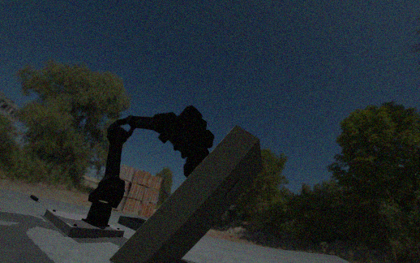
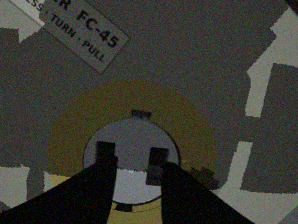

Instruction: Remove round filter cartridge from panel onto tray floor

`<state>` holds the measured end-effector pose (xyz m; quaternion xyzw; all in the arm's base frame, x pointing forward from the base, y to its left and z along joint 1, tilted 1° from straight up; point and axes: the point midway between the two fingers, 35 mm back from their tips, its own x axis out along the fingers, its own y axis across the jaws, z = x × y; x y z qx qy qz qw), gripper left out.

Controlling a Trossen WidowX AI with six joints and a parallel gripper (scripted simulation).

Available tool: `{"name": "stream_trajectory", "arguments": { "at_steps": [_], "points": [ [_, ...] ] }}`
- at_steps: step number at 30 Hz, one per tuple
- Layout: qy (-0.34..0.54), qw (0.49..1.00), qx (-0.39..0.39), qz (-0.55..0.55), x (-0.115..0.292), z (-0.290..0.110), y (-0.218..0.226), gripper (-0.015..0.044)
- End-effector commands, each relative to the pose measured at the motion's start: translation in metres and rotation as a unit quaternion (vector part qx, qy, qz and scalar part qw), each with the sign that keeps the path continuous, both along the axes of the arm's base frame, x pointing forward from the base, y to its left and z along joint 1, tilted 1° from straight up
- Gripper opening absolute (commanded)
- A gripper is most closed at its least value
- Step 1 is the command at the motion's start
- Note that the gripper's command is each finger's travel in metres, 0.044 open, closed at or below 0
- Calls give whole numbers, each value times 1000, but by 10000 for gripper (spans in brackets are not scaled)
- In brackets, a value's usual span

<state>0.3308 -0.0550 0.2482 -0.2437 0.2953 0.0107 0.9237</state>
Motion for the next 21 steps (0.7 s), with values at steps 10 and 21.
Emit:
{"name": "stream_trajectory", "arguments": {
  "at_steps": [10,21],
  "points": [
    [9,1000,0,1,2,-11,0,92],
    [9,1000,0,1,2,-12,0,92]
  ]
}}
